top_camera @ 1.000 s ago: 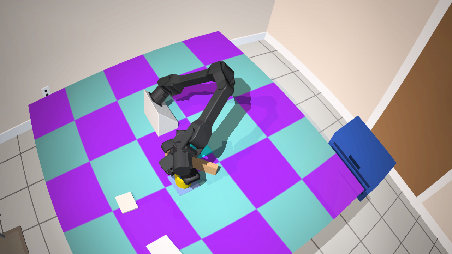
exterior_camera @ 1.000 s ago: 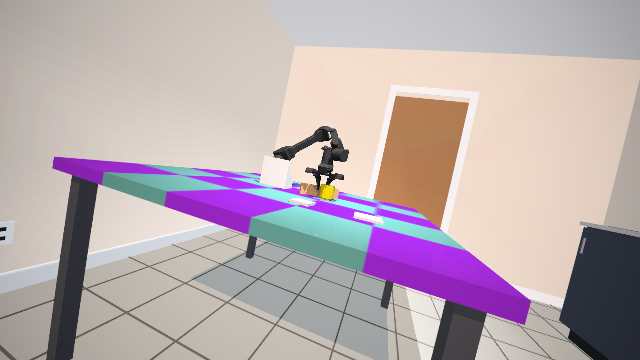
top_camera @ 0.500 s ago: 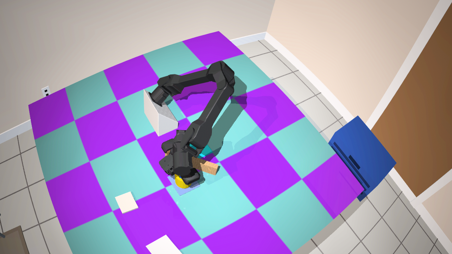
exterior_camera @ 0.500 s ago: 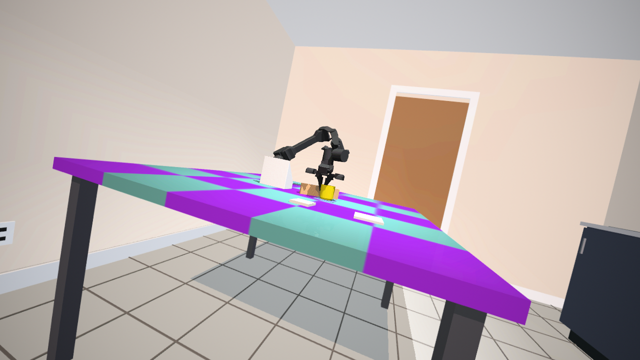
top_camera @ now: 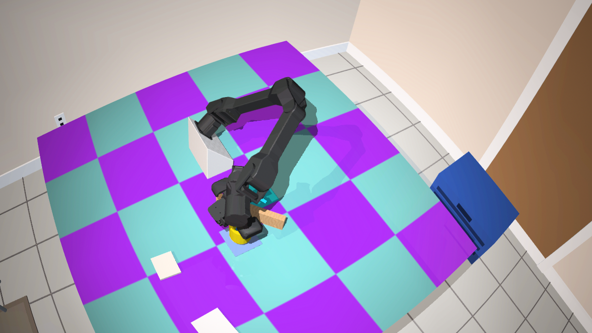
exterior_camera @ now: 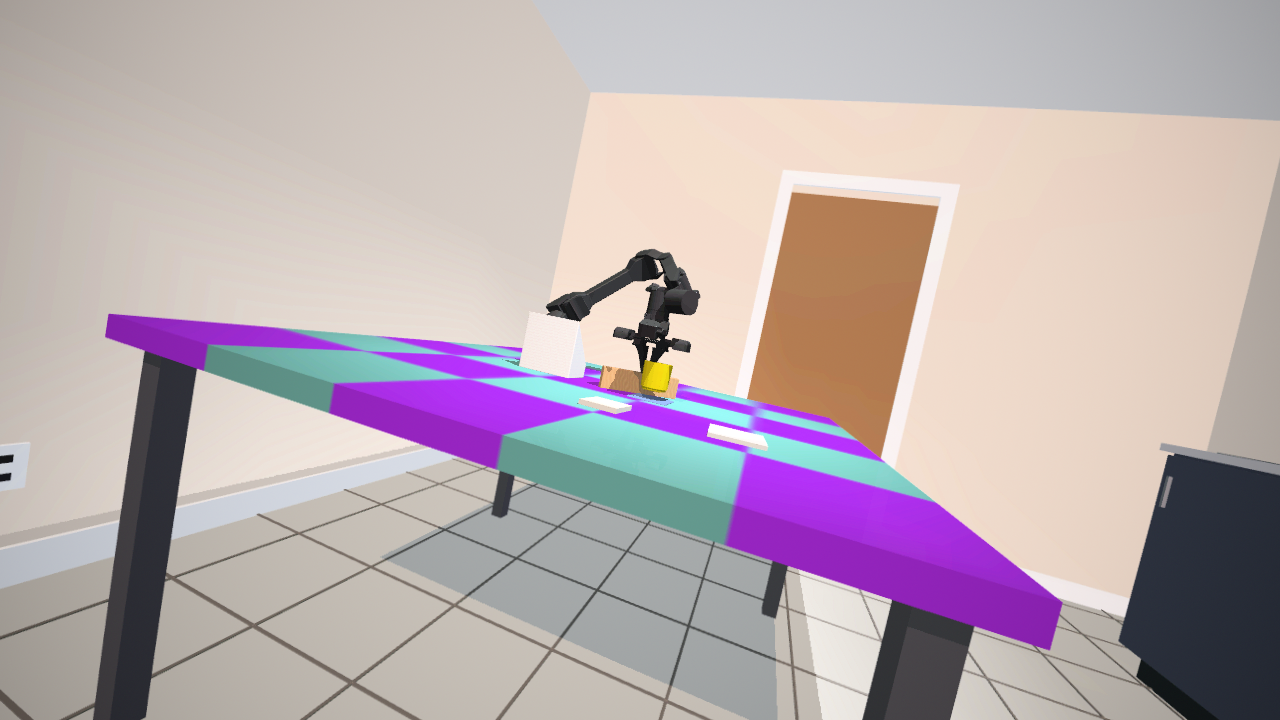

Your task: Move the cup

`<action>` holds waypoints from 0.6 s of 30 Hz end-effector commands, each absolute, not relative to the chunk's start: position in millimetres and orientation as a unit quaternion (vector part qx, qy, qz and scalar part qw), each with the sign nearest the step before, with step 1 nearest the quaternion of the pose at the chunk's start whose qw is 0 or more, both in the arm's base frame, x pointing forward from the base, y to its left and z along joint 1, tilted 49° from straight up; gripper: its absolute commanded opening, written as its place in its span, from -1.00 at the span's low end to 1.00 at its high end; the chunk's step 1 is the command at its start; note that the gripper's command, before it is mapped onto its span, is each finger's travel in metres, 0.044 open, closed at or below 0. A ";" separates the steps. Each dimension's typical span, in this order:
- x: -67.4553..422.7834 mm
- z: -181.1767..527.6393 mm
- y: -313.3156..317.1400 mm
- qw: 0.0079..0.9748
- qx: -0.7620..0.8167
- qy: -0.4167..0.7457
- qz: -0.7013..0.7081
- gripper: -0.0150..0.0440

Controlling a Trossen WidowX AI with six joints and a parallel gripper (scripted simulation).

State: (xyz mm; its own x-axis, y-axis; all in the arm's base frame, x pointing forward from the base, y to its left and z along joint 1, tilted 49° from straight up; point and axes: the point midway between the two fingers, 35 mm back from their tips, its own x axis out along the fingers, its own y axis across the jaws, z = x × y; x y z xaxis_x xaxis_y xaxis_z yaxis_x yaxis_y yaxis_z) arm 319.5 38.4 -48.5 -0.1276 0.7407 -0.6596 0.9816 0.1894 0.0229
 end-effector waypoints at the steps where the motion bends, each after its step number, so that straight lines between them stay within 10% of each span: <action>1: 323.3 -38.9 26.1 0.283 0.599 0.717 -0.216 -0.49; 18: 329.3 -11.6 -4.6 0.279 0.602 0.716 -0.216 -0.49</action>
State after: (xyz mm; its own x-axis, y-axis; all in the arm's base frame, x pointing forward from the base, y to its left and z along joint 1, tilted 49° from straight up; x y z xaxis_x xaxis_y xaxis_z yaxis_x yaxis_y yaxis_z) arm 329.5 -5.0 -11.3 -0.1184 0.7415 -0.6604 0.9829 0.1819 0.0281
